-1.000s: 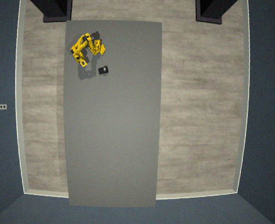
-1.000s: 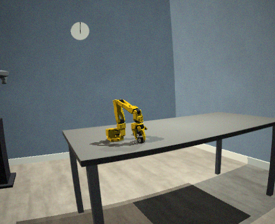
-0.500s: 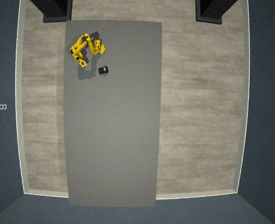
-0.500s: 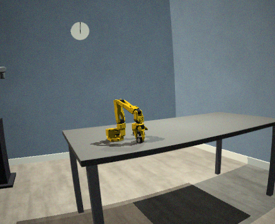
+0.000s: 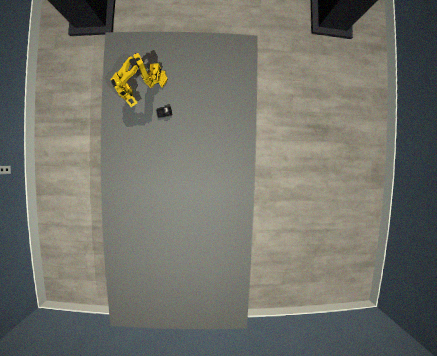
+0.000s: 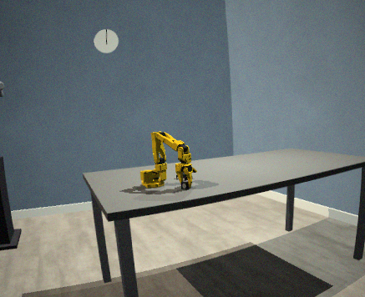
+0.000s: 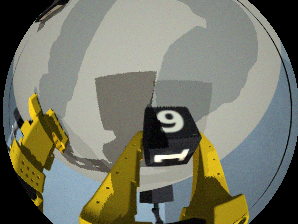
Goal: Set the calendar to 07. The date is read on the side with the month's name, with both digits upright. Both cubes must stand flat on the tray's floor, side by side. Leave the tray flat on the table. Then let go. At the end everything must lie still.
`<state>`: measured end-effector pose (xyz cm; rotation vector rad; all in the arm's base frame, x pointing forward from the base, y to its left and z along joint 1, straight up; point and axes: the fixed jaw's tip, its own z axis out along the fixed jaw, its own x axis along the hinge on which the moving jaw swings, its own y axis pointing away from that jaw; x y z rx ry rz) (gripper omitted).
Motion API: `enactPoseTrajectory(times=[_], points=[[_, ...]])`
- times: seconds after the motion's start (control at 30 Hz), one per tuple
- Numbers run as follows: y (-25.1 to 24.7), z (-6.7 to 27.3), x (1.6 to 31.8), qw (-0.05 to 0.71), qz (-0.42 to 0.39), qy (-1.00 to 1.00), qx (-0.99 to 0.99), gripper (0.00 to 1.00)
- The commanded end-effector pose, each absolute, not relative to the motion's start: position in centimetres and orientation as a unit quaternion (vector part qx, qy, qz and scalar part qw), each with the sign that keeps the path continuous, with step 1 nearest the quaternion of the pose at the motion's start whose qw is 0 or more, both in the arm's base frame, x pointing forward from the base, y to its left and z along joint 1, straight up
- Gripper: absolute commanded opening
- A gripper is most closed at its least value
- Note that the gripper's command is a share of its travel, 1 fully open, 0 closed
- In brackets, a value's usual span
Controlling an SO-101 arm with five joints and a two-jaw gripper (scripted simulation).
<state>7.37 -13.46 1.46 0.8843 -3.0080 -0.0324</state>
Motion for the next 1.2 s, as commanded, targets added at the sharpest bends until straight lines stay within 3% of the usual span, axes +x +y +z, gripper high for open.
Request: enactPoseTrajectory(times=[0.0, 0.17, 0.47, 1.17], points=[[-14.2, 1.9, 7.7, -0.002, 0.009, -0.959, 0.283, 0.17], [-14.2, 1.9, 7.7, -0.002, 0.009, -0.959, 0.283, 0.15], [-14.2, 1.9, 7.7, -0.002, 0.009, -0.959, 0.283, 0.0], [-14.2, 4.4, 7.7, -0.002, 0.009, -0.959, 0.283, 0.0]])
